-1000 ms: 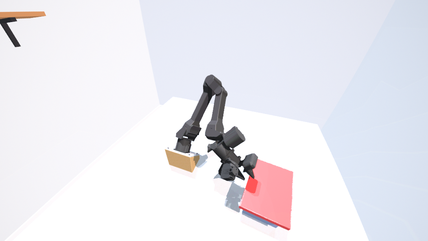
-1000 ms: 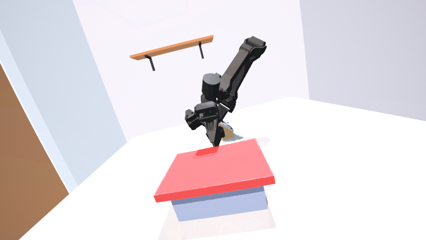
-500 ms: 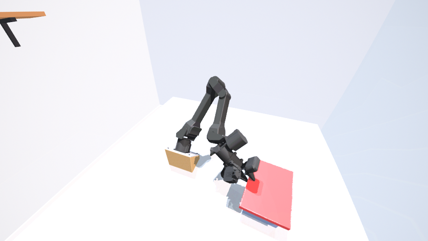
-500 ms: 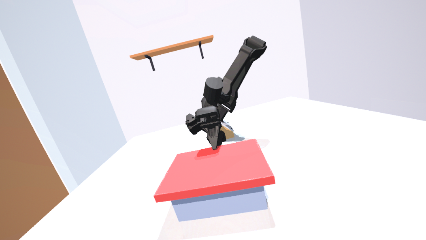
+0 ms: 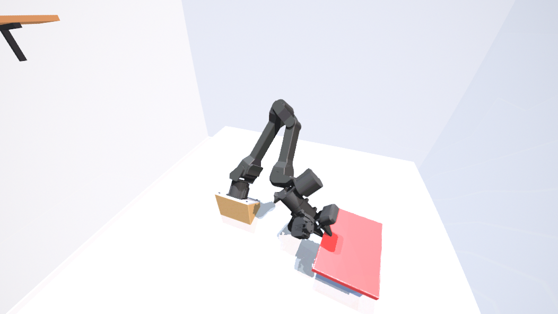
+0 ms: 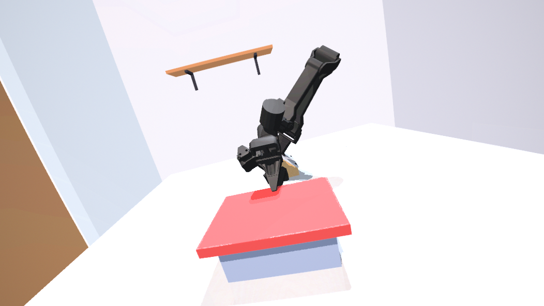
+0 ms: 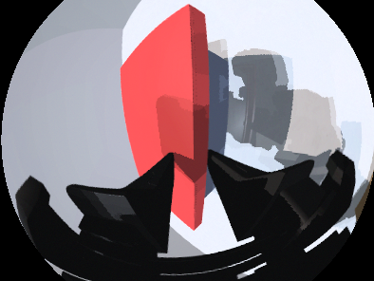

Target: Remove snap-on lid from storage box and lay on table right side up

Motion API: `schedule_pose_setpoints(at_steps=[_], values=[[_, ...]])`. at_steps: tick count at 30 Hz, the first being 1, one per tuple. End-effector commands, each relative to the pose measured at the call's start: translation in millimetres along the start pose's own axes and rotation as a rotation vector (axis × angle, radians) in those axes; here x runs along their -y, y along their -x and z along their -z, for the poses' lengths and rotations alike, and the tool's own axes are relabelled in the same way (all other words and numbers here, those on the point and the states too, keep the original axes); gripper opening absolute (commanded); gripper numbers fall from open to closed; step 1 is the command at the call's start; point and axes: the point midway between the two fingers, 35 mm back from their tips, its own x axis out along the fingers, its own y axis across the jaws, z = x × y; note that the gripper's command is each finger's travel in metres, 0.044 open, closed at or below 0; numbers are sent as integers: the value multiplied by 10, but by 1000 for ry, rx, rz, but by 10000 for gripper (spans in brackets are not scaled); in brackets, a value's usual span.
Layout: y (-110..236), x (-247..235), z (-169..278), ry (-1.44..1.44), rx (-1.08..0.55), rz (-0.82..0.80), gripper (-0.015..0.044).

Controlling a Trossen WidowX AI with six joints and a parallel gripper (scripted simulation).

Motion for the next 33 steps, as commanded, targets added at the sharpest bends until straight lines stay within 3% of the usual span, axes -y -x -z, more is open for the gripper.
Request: schedule_pose_setpoints(at_steps=[1,33], values=[[5,-3,0,0,0,0,0],[58,-44,0,0,0,0,0]])
